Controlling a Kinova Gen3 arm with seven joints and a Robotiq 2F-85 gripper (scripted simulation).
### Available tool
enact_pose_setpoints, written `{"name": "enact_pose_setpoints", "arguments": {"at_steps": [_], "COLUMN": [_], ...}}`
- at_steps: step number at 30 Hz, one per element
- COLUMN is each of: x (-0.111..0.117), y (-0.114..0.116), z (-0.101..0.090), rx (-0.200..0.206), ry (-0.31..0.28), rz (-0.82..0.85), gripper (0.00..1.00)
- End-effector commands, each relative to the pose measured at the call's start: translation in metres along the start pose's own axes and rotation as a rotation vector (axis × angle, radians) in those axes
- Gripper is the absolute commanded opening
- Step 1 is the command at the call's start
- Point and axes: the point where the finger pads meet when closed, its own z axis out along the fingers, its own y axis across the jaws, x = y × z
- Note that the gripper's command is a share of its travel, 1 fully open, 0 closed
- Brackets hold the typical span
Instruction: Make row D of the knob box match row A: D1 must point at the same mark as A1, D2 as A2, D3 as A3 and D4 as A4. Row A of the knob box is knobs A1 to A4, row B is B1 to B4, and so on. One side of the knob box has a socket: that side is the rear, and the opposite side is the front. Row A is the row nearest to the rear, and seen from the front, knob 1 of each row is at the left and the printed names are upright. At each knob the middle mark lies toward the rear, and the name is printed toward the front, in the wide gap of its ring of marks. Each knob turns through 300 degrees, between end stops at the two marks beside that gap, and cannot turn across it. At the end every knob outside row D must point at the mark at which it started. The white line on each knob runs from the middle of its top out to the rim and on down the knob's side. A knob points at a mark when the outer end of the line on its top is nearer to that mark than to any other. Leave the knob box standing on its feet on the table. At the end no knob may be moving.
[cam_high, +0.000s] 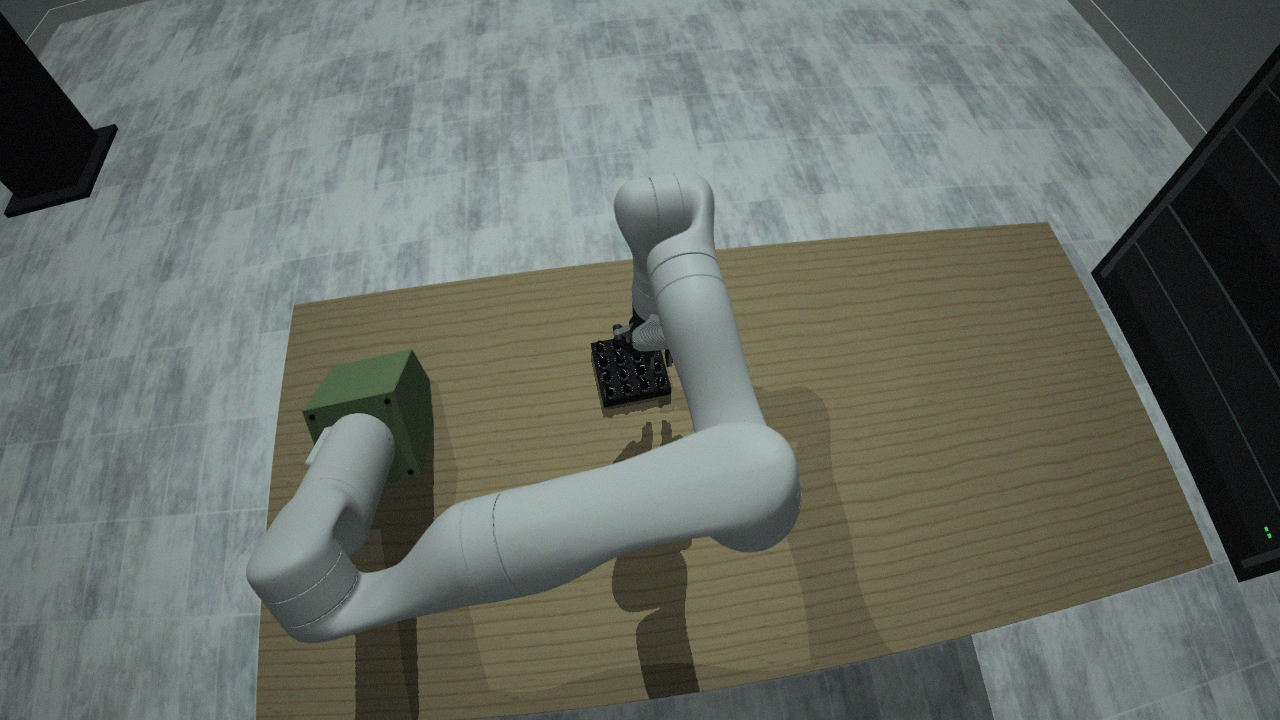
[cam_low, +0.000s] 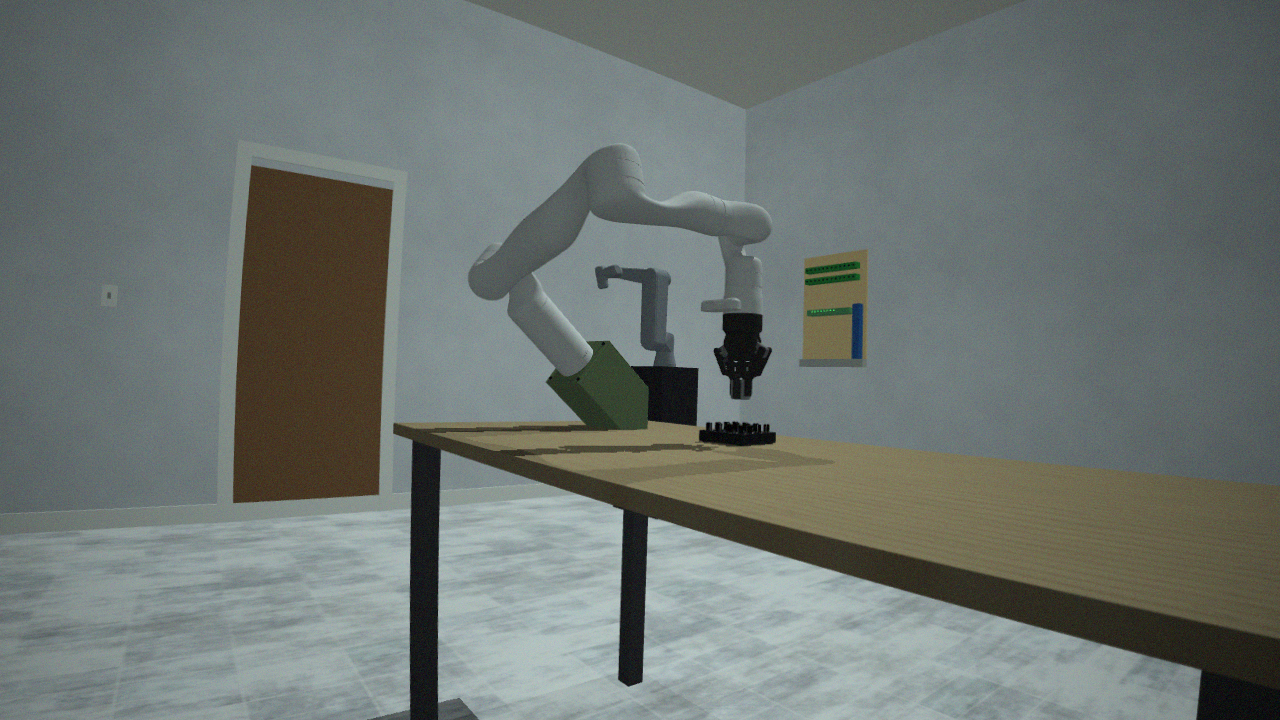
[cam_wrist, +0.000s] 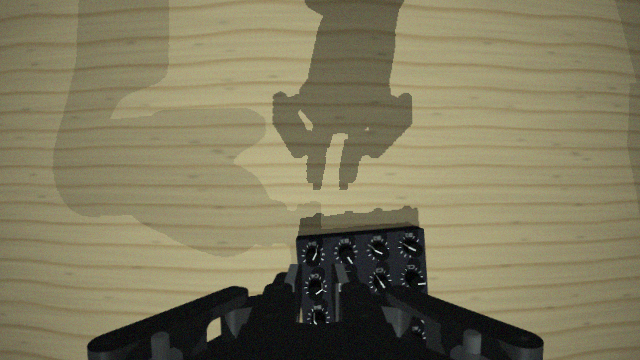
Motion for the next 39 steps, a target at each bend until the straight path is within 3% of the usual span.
{"name": "enact_pose_setpoints", "arguments": {"at_steps": [1,39], "x": [-0.0003,-0.0004], "y": [-0.0005,-0.0013], "z": [-0.0008,-0.0015], "rx": [0.000,0.000], "ry": [-0.001,-0.001], "rz": [-0.021,-0.118], "gripper": [0.19,0.19]}}
